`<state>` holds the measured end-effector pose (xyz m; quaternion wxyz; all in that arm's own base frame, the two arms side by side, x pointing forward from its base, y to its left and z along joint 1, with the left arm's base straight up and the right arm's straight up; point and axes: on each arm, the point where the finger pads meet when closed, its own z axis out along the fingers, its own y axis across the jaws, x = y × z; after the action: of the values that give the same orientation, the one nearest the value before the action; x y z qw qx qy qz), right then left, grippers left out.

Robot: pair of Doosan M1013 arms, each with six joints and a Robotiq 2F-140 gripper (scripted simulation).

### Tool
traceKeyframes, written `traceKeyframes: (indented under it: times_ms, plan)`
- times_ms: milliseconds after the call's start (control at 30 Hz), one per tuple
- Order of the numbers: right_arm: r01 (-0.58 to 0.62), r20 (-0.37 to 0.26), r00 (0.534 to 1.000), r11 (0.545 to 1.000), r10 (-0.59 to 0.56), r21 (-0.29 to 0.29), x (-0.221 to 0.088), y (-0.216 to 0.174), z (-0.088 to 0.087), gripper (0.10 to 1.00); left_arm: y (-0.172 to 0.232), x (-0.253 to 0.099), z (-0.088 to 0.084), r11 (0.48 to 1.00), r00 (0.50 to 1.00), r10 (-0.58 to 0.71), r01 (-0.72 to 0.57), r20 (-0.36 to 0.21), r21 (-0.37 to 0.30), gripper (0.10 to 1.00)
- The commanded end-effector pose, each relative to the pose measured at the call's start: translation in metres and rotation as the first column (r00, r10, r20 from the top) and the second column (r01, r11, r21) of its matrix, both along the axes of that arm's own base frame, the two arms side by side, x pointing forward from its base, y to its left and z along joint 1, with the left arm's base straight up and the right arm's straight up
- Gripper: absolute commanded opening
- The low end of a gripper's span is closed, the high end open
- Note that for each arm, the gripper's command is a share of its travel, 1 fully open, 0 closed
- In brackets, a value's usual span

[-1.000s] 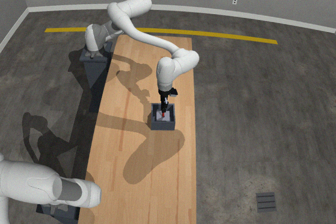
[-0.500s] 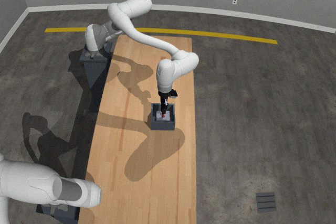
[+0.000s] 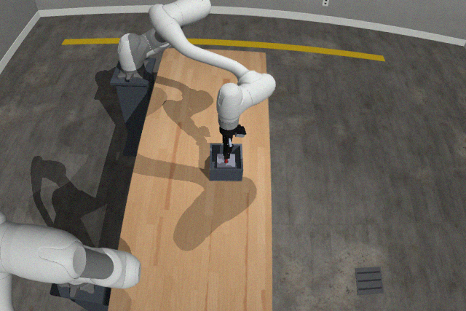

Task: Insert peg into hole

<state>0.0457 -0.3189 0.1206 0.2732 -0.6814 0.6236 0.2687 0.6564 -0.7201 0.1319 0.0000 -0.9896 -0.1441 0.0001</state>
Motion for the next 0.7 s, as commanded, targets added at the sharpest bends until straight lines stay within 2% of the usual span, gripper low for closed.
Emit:
traceKeyframes:
  times_ms: [0,667]
  plan:
    - [0.0,0.0,1.0,1.0,0.0,-0.001,0.0001,-0.0003,0.0004,1.0,-0.0002,0.0003,0.0013,1.0,1.0,0.0,0.0,0.001,-0.001,0.099]
    - [0.0,0.0,1.0,1.0,0.0,-0.001,0.0001,-0.0003,0.0004,1.0,-0.0001,0.0003,-0.0084,1.0,1.0,0.0,0.0,0.001,-0.001,0.099]
